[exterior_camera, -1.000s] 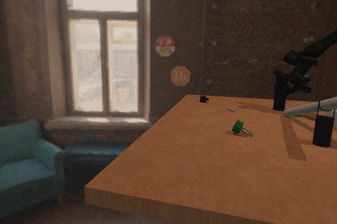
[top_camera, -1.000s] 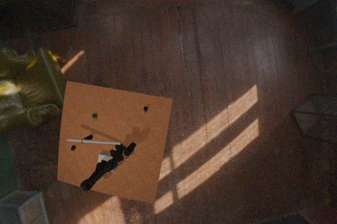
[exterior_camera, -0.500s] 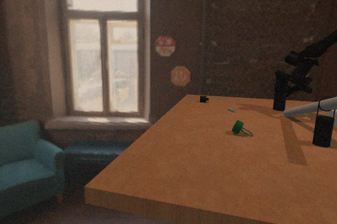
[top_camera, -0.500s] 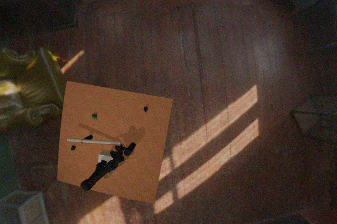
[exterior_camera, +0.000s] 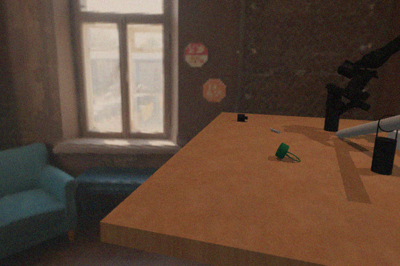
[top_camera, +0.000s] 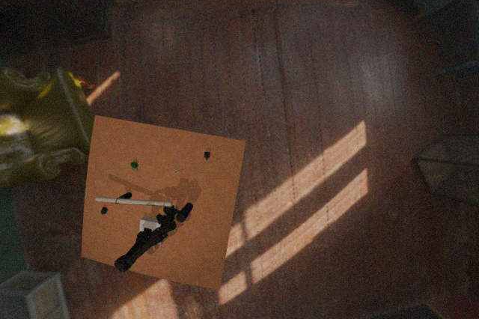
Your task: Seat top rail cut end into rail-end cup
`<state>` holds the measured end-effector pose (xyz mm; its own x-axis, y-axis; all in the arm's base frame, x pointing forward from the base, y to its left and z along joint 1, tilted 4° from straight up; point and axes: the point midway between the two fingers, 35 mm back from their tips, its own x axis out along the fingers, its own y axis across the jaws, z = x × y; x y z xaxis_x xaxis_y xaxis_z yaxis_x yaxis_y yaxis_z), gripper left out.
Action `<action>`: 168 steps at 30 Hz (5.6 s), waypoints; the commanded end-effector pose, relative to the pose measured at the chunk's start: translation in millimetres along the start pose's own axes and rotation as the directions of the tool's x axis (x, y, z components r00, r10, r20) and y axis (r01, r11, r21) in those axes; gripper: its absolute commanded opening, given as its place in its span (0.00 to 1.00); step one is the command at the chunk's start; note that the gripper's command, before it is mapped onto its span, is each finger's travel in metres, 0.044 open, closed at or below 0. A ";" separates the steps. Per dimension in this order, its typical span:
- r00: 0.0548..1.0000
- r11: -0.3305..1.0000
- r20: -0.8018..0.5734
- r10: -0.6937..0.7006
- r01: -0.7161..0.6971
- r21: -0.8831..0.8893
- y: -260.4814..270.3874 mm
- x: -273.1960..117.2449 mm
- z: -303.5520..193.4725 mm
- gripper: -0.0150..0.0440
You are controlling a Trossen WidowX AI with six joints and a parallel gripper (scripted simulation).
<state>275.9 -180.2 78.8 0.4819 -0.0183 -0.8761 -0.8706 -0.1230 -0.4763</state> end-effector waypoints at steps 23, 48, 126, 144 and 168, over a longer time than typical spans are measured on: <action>1.000 1.000 0.005 -0.001 0.001 -0.004 -15.2 -24.1 27.8 1.00; 0.999 0.563 -0.036 0.039 0.008 0.826 -47.9 -77.2 113.9 1.00; 0.870 -0.870 0.017 0.493 0.493 0.004 -14.0 -9.2 176.2 1.00; 0.870 -0.870 0.017 0.493 0.493 0.004 -4.2 8.3 176.5 1.00; 0.870 -0.870 0.016 0.493 0.493 0.004 14.3 42.6 177.0 1.00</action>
<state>269.6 -7.1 30.0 0.0007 -0.0628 -0.9980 0.9953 0.0963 -0.0053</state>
